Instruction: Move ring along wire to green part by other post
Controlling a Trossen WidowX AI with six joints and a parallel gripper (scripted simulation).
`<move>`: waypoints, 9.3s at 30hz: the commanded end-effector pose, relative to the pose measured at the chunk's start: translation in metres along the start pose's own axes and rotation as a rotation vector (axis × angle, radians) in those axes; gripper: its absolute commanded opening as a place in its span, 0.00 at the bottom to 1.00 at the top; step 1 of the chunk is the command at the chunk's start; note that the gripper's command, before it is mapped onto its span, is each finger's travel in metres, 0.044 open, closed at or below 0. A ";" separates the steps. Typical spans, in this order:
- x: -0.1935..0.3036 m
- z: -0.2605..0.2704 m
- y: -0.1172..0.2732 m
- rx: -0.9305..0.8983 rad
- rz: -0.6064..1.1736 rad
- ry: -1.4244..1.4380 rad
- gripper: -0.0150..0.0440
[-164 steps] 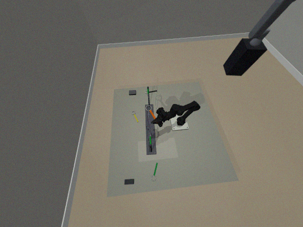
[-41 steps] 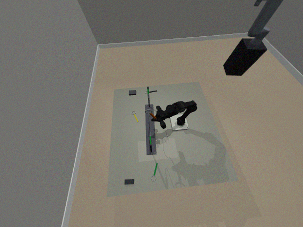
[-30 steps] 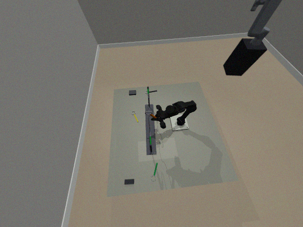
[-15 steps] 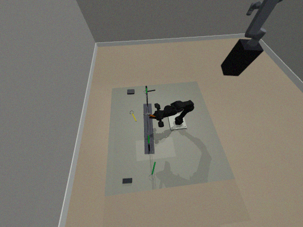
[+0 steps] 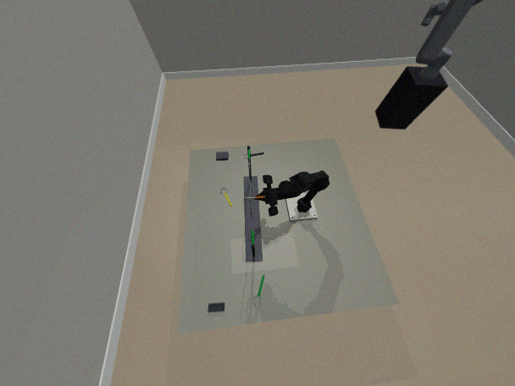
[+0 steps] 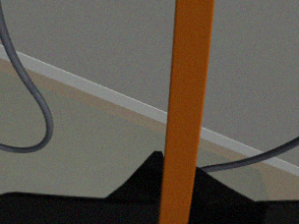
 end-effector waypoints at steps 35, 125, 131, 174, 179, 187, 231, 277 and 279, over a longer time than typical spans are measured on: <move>-0.004 -0.008 0.003 0.194 0.068 0.426 0.00; -0.021 -0.013 0.011 0.639 0.236 1.431 0.00; -0.021 -0.013 0.011 0.666 0.246 1.491 0.00; 0.045 -0.007 -0.010 0.593 0.275 1.182 0.00; 0.058 -0.003 -0.017 0.540 0.259 1.075 0.00; 0.078 0.007 -0.028 0.456 0.234 0.905 0.00; 0.135 0.122 -0.081 -0.020 -0.012 -0.056 0.00; 0.106 0.199 -0.082 -0.177 -0.074 -0.407 0.00; 0.105 0.201 -0.081 -0.177 -0.074 -0.407 0.00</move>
Point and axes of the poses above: the point midway between the two fingers, 35 mm back from their tips, its own y axis back along the fingers, its own z axis across the jaws, x = y × z, the point moved 5 cm from there along y, back along the fingers, and after that the axes turned 5 degrees about y, right-handed, at the moved point
